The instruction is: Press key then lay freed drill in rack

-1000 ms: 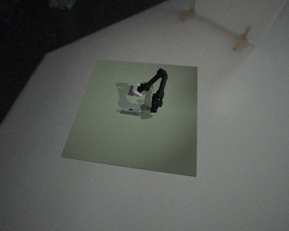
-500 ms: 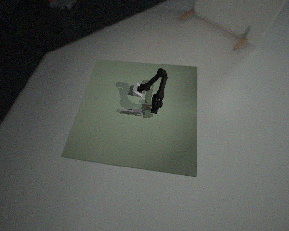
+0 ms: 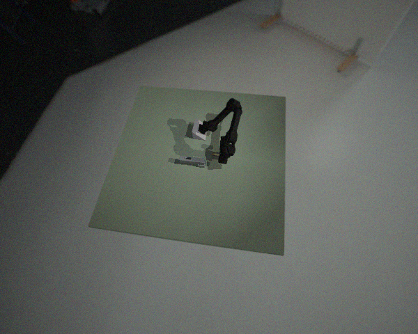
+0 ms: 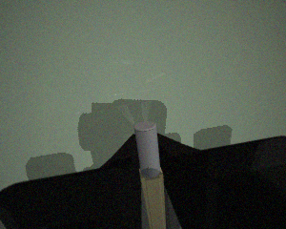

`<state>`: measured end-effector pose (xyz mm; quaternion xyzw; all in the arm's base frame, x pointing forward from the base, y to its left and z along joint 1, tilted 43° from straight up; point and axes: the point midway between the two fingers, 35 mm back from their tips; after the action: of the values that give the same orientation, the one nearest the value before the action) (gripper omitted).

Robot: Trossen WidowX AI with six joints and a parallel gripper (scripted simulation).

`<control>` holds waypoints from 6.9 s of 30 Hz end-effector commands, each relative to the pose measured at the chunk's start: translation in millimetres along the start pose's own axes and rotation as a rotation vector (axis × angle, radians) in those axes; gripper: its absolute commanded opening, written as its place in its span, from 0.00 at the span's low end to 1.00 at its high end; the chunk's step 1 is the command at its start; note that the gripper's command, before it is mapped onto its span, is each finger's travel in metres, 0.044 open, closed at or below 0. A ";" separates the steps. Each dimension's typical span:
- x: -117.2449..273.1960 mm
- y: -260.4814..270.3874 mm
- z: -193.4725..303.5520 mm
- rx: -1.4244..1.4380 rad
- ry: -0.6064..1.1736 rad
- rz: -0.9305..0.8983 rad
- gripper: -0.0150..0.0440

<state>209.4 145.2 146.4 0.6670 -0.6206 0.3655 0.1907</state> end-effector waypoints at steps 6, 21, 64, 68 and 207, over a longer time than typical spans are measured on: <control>-7.6 2.2 1.7 0.008 0.000 -0.017 0.25; -7.7 2.4 1.7 0.008 0.000 -0.017 0.25; -7.7 2.5 1.7 0.008 0.000 -0.017 0.25; -7.7 2.5 1.7 0.008 0.000 -0.017 0.25; -0.5 0.0 -0.2 0.003 -0.001 0.002 0.48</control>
<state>211.0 146.1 147.5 0.6650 -0.6229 0.3687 0.1841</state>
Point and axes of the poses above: the point midway between the two fingers, 35 mm back from their tips, its own x axis back along the fingers, its own y axis across the jaws, z = x × y, and after that the axes turned 13 degrees about x, right-handed
